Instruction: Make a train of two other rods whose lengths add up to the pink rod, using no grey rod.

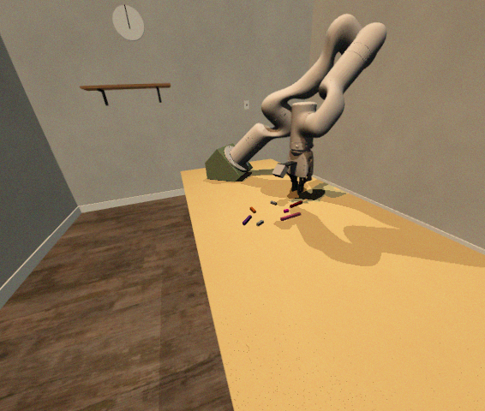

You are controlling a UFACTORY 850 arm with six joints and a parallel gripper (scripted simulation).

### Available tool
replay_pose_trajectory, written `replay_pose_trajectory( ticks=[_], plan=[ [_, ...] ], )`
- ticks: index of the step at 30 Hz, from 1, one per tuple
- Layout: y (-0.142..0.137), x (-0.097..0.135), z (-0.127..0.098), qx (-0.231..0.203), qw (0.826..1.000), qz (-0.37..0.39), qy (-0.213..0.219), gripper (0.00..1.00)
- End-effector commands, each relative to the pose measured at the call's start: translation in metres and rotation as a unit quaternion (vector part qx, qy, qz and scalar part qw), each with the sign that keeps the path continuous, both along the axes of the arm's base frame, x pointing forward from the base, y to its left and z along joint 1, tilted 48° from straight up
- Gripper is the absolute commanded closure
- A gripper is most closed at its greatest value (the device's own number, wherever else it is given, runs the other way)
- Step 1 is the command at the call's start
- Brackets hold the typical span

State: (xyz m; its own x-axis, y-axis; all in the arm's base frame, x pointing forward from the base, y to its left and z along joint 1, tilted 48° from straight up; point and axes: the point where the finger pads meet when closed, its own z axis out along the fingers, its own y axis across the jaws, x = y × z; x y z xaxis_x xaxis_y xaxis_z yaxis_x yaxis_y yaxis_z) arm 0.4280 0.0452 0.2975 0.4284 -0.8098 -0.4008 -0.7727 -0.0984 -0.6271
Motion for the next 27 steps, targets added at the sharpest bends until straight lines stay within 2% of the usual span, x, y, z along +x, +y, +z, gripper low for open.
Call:
replay_pose_trajectory(
  ticks=[1,27],
  plan=[
    [0.003,0.003,-0.003,0.0,1.0,0.0,-0.001,0.76],
    [0.022,0.018,-0.025,0.0,1.0,0.0,-0.001,0.76]
  ],
)
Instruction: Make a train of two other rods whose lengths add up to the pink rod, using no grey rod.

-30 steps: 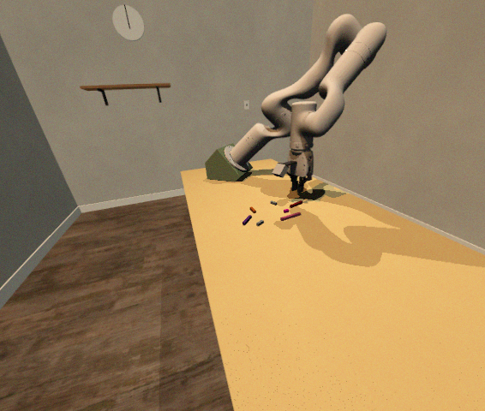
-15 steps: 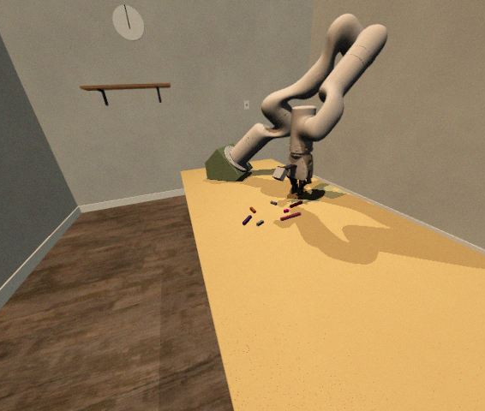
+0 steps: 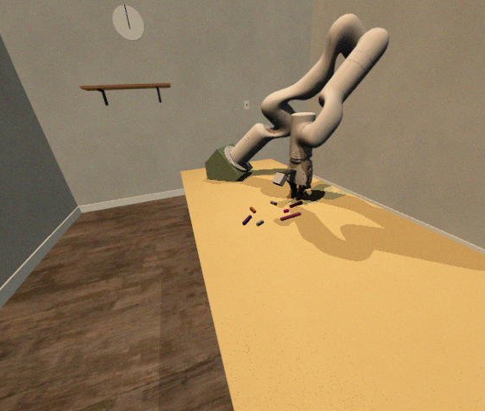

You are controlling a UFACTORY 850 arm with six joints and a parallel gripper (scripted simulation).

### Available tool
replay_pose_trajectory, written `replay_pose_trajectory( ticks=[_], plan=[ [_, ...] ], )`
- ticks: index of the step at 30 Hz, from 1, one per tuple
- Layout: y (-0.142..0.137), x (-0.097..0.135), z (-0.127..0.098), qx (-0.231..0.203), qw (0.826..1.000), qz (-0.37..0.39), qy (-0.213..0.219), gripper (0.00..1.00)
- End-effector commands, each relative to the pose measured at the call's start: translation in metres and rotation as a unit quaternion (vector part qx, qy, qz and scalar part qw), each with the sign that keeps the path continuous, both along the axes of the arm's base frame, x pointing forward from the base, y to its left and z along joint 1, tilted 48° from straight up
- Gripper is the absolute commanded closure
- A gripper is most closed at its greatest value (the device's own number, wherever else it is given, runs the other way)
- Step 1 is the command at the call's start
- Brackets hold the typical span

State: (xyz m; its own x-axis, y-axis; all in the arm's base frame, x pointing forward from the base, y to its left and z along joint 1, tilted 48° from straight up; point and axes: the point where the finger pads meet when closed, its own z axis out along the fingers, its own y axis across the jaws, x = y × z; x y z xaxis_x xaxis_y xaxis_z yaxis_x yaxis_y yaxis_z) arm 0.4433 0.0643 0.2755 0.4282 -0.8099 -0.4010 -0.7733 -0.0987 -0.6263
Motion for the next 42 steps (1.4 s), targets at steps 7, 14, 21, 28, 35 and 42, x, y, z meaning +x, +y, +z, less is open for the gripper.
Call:
replay_pose_trajectory(
  ticks=[7,14,21,28,35,42],
  plan=[
    [0.0065,0.0061,-0.0073,0.0,1.0,0.0,-0.001,0.76],
    [0.0084,0.0077,-0.0094,0.0,1.0,0.0,-0.001,0.76],
    [0.0086,0.0079,-0.0097,0.0,1.0,0.0,-0.001,0.76],
    [0.0086,0.0079,-0.0097,0.0,1.0,0.0,-0.001,0.76],
    [0.0086,0.0079,-0.0097,0.0,1.0,0.0,-0.001,0.76],
    [0.0086,0.0079,-0.0097,0.0,1.0,0.0,-0.001,0.76]
  ],
)
